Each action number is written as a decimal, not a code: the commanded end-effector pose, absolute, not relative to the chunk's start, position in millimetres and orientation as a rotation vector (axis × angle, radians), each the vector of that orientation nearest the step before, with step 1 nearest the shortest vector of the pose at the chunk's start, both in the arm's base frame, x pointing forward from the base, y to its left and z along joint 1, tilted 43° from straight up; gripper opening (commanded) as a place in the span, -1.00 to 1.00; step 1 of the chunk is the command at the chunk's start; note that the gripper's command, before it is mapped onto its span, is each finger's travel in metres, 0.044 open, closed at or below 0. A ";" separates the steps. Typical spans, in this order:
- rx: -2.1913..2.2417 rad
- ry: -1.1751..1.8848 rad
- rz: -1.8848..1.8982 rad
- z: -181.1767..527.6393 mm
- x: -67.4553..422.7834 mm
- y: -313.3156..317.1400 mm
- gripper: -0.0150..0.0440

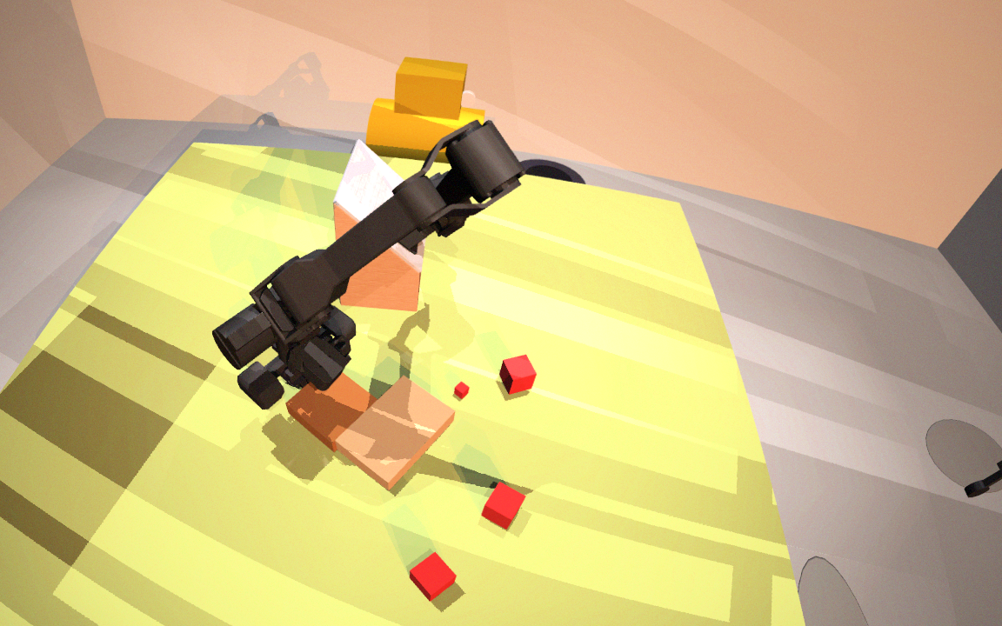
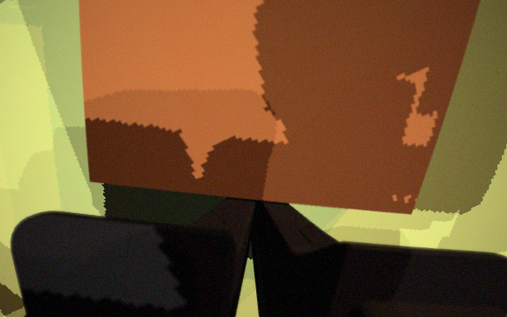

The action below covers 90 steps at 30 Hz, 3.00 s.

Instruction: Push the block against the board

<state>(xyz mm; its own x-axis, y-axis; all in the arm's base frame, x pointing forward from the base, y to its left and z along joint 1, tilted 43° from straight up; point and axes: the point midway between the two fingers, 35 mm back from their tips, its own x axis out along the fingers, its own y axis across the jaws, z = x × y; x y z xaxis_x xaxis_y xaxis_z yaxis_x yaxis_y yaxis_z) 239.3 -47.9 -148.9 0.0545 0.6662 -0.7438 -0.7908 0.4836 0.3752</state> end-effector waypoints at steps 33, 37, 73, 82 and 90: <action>-0.144 1.028 1.110 -134.8 211.0 -107.1 -0.49; -0.144 1.028 1.110 -132.3 210.5 -109.1 -0.49; 0.762 1.505 0.383 -115.9 293.7 -100.7 -0.49; 1.005 1.584 0.157 -108.2 315.0 -93.8 -0.49; 1.220 1.636 -0.056 -100.8 333.3 -86.0 -0.49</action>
